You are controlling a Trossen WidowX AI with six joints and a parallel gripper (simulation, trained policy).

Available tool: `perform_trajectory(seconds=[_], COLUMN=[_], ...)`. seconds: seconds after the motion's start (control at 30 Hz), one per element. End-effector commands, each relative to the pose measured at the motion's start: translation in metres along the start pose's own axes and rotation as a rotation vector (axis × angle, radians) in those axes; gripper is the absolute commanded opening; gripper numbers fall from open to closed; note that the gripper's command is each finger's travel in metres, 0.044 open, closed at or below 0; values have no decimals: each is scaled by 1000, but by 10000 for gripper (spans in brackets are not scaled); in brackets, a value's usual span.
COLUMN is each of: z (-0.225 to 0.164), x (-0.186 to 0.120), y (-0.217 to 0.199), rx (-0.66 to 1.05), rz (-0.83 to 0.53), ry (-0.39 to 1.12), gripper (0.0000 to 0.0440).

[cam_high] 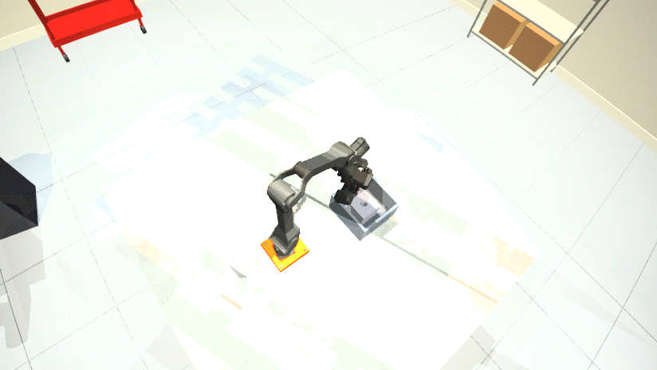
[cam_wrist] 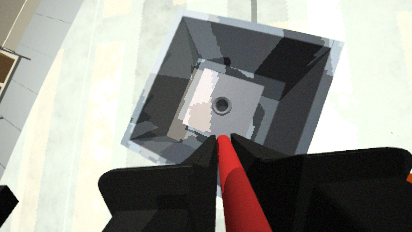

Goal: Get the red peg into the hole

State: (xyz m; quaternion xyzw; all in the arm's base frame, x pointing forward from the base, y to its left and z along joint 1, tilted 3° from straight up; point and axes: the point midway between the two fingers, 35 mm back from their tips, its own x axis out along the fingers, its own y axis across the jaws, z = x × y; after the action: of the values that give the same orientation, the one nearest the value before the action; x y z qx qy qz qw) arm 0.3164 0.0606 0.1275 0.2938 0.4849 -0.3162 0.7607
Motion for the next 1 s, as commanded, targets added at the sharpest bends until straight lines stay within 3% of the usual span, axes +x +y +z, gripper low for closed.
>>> perform_trajectory(seconds=[0.0,0.53,0.63,0.8,0.97], z=[10,33,31,30,44], x=[5,51,58,68,62], y=[3,-3,-5,-6,-1], rx=[-12,-136,-159,-169,-196], rz=[7,-13,-20,-28,-21], ry=[0,77,103,142,148], gripper=[0,1,33,146,157])
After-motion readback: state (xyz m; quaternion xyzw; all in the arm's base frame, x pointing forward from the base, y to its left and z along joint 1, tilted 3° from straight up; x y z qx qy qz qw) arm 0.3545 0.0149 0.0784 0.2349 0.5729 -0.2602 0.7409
